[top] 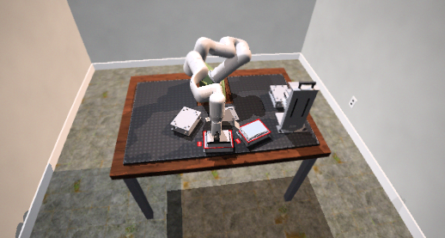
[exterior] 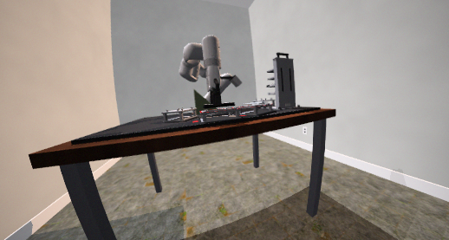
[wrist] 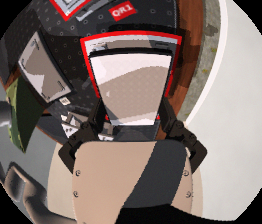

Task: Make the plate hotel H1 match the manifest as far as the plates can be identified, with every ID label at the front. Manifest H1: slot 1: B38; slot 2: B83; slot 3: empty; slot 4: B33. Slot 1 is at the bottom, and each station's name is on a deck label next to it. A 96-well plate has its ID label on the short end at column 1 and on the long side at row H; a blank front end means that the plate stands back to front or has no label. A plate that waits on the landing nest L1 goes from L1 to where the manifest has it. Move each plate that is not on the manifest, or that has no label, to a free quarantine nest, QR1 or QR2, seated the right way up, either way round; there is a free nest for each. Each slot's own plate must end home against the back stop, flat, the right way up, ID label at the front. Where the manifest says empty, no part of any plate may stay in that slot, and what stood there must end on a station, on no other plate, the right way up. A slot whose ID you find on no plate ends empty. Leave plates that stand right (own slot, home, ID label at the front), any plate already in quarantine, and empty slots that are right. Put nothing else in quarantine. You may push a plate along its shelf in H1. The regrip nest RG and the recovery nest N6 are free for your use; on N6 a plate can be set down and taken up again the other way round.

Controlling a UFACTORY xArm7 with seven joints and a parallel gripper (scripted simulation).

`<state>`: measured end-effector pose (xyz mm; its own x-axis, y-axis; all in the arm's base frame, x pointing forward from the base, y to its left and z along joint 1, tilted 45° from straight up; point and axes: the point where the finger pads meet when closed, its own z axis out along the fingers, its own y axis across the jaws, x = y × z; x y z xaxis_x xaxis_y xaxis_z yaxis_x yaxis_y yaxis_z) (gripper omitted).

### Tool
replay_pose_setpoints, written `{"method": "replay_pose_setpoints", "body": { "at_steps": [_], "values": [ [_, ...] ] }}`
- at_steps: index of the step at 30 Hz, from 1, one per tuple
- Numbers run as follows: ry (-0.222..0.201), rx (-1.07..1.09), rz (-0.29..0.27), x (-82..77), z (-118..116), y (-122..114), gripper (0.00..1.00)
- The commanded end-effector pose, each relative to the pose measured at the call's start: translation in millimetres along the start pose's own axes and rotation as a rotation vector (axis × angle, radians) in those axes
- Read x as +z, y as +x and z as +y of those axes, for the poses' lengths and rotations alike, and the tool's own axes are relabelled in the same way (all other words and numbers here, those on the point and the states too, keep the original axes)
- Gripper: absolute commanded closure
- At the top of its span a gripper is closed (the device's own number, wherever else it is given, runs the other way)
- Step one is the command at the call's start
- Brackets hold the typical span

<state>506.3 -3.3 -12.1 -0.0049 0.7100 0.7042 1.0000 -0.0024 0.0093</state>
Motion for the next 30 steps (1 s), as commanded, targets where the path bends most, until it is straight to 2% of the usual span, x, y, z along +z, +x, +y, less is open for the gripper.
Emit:
{"method": "replay_pose_setpoints", "body": {
  "at_steps": [1,19,30],
  "values": [
    [-0.005,0.001,0.0,-0.2,1,0,1.0],
    [-0.005,0.001,0.0,10.5,1,0,1.0],
    [-0.005,0.001,0.0,10.6,1,0,1.0]
  ]
}}
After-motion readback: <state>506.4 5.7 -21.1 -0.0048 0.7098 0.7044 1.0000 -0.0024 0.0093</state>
